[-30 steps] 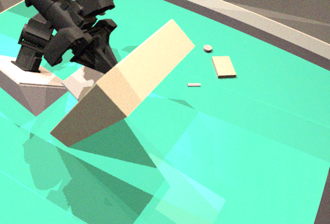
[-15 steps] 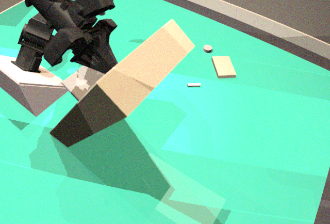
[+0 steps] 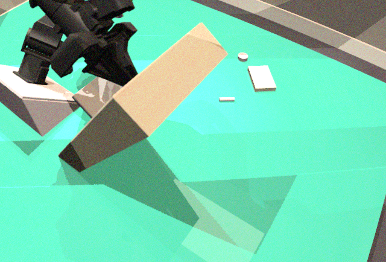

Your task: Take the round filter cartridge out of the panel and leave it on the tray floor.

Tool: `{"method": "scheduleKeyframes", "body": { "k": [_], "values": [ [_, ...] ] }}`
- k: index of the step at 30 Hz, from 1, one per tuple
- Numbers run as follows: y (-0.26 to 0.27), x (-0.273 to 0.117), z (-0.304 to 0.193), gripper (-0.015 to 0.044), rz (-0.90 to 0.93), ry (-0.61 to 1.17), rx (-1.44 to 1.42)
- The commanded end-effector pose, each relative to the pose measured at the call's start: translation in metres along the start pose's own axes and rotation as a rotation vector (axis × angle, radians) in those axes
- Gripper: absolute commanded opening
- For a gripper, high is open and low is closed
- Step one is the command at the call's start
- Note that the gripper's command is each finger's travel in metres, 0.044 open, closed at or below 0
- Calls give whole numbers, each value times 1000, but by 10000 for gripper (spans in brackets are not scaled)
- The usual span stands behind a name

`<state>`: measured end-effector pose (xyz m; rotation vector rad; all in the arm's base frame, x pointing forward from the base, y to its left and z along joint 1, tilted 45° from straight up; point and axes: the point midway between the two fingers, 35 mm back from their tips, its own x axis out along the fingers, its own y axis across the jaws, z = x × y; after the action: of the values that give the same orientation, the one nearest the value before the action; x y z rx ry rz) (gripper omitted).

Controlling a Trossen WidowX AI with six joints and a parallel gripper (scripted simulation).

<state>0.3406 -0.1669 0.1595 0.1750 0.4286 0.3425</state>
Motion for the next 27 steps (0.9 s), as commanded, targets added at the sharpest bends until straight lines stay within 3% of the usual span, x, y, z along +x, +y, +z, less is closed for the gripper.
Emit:
{"method": "scheduleKeyframes", "body": {
  "k": [1,6,27],
  "values": [
    [1,10,0,0,4,12,-22],
    [1,10,0,0,4,12,-22],
    [0,-72,0,0,4,17,-20]
  ]
}}
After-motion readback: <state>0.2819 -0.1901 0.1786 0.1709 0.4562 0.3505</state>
